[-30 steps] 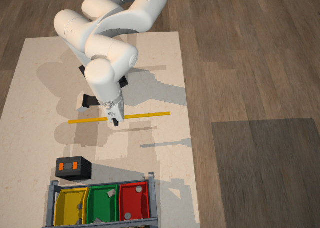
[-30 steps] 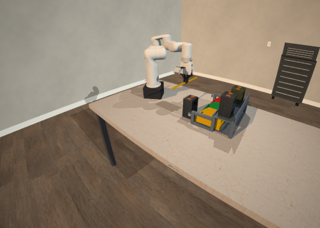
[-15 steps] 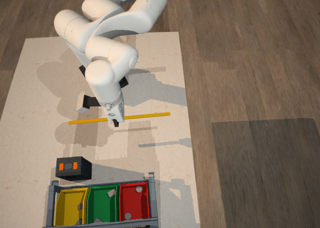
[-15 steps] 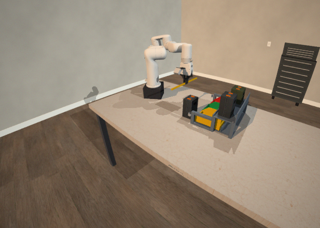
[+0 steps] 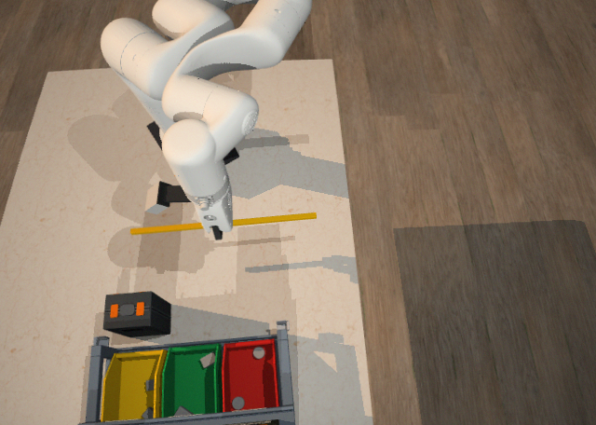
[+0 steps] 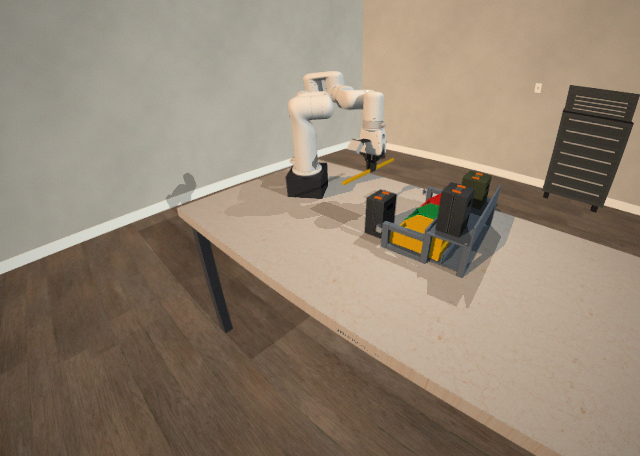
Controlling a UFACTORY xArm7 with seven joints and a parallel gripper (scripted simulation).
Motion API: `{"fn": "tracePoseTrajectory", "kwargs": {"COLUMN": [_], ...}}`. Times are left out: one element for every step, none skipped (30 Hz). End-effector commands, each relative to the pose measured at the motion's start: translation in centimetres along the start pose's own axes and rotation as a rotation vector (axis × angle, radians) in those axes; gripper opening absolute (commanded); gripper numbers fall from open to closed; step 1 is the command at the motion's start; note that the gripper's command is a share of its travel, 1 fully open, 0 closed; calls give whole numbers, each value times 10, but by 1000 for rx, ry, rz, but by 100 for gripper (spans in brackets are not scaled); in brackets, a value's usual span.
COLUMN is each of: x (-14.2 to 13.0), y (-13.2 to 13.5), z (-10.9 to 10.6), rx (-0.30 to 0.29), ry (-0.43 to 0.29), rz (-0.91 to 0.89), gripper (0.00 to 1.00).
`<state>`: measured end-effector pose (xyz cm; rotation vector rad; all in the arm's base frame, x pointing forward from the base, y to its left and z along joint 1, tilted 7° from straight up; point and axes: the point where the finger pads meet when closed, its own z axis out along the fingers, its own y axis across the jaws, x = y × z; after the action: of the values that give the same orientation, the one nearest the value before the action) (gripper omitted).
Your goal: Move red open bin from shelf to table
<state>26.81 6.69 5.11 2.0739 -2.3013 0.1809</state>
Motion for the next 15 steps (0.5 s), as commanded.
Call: {"fn": "tracePoseTrajectory", "kwargs": {"x": [0, 0, 0, 0, 0, 0, 0, 0, 0, 0, 0, 0, 0, 0, 0], "y": [0, 0, 0, 0, 0, 0, 0, 0, 0, 0, 0, 0, 0, 0, 0], "z": [14, 18, 18, 18, 18, 18, 18, 18, 18, 18, 18, 18, 18, 18, 21], "rx": [1, 1, 1, 1, 1, 1, 1, 1, 1, 1, 1, 1, 1, 1, 1], "ry": [-1, -1, -1, -1, -1, -1, -1, -1, -1, -1, -1, -1, -1, -1, -1], "rz": [0, 0, 0, 0, 0, 0, 0, 0, 0, 0, 0, 0, 0, 0, 0], "gripper": [0, 0, 0, 0, 0, 0, 0, 0, 0, 0, 0, 0, 0, 0, 0]}}
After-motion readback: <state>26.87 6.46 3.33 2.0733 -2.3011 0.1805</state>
